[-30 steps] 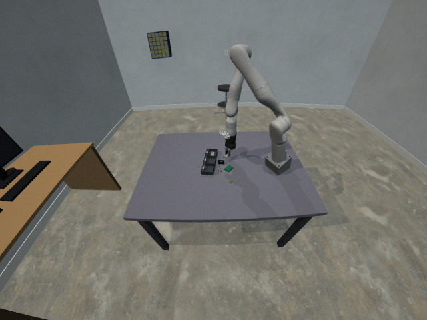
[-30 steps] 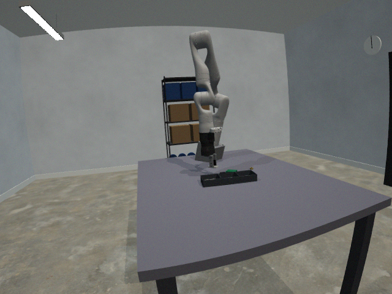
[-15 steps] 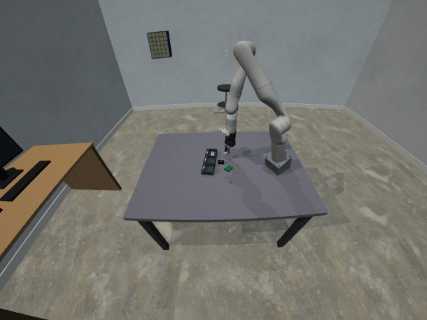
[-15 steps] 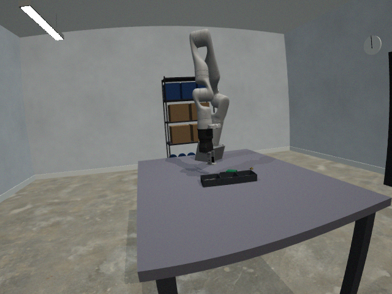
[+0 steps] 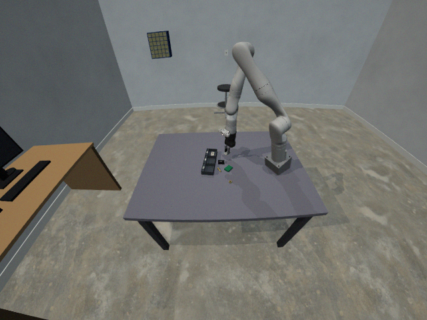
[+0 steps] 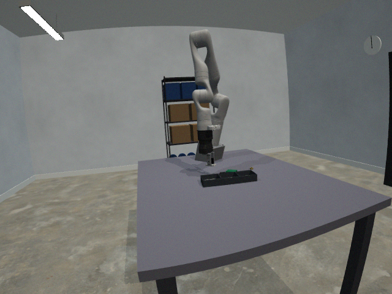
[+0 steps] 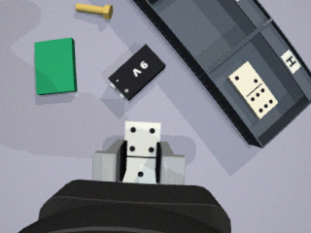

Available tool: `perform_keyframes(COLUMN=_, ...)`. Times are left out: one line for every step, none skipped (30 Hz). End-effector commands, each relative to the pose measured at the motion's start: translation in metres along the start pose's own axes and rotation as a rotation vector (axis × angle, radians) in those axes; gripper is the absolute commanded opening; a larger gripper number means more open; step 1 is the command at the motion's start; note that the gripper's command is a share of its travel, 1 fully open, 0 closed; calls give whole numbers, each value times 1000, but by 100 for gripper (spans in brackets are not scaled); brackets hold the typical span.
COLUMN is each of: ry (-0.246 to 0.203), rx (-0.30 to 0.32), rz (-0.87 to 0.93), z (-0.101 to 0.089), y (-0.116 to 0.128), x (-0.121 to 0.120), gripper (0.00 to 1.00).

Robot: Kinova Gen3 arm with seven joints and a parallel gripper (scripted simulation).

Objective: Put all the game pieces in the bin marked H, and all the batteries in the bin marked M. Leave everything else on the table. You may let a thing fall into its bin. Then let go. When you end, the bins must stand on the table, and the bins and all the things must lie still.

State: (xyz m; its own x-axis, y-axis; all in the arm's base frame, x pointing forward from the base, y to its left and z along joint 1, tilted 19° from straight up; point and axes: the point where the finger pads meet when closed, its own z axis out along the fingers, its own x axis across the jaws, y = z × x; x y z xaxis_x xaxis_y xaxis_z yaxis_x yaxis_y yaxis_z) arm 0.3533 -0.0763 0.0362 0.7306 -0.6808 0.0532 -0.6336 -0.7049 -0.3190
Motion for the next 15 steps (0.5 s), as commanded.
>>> perform_keyframes(ry=-2, rx=0, rz=-3, z=1, y=-1, x=-1, gripper=49)
perform_keyframes(ry=-2, rx=0, rz=-3, z=1, y=-4, x=4, gripper=49)
perform_keyframes(ry=-2, rx=0, rz=-3, z=1, y=-7, x=9, gripper=49)
perform_keyframes(ry=-2, rx=1, rz=-3, z=1, y=-10, x=15, gripper=49)
perform_keyframes(ry=-2, rx=1, rz=-3, z=1, y=-13, x=20, gripper=49)
perform_keyframes(ry=-2, rx=1, rz=-3, z=1, y=-16, x=25, gripper=49)
perform_keyframes(ry=-2, rx=1, rz=-3, z=1, y=-19, x=30, gripper=49)
perform_keyframes(ry=-2, rx=1, rz=-3, z=1, y=-20, x=33, gripper=49)
perform_keyframes(ry=-2, rx=1, rz=-53, z=1, y=-23, x=38, gripper=49)
perform_keyframes(ry=-2, rx=1, rz=-103, z=1, y=-26, x=44, gripper=49)
perform_keyframes(ry=-2, rx=1, rz=-153, z=1, y=-29, x=49, gripper=49)
perform_keyframes(ry=-2, rx=1, rz=-153, z=1, y=-29, x=49, gripper=49)
perform_keyframes(ry=-2, rx=1, rz=-153, z=1, y=-29, x=49, gripper=49)
perform_keyframes(ry=-2, rx=1, rz=-203, z=1, y=-32, x=54, gripper=49)
perform_keyframes(ry=-2, rx=1, rz=-253, z=1, y=-35, x=59, gripper=49)
